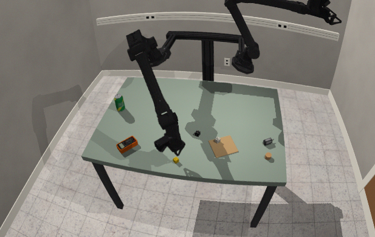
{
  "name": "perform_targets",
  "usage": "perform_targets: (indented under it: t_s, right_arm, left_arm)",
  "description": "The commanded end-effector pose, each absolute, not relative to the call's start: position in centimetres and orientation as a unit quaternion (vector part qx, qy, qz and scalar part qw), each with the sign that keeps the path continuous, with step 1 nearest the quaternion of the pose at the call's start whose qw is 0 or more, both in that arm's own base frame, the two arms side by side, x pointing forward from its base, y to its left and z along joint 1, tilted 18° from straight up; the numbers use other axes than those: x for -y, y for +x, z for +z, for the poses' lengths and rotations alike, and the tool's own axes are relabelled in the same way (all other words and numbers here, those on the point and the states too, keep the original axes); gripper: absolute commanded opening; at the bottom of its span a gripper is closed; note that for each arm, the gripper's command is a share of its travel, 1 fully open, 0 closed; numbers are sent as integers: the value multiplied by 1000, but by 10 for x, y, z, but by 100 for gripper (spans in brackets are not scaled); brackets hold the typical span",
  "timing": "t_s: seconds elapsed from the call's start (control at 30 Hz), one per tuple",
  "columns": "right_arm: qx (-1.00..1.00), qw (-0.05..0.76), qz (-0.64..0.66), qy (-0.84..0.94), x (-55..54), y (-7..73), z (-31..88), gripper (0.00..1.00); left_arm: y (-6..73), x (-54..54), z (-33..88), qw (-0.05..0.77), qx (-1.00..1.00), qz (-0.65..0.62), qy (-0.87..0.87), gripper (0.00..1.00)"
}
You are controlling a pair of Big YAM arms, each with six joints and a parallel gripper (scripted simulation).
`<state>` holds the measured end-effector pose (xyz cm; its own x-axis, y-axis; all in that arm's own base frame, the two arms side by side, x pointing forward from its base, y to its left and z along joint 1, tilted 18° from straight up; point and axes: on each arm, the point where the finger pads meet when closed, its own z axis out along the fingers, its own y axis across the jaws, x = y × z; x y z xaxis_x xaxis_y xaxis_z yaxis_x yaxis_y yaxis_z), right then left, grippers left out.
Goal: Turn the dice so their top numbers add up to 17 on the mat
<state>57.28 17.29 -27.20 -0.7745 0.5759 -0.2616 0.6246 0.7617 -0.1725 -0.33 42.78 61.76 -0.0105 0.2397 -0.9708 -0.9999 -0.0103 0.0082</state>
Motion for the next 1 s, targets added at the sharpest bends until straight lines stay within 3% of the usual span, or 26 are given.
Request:
perform_targets:
  t_s: [0.0,0.97]
  right_arm:
    - [-933,109,-116,324,-170,592,-278,39]
    - [-933,106,-118,323,-161,592,-304,39]
  left_arm:
    - [-7,-411,639,564,-415,575,-423,100]
    - [-7,-411,639,564,-415,575,-423,100]
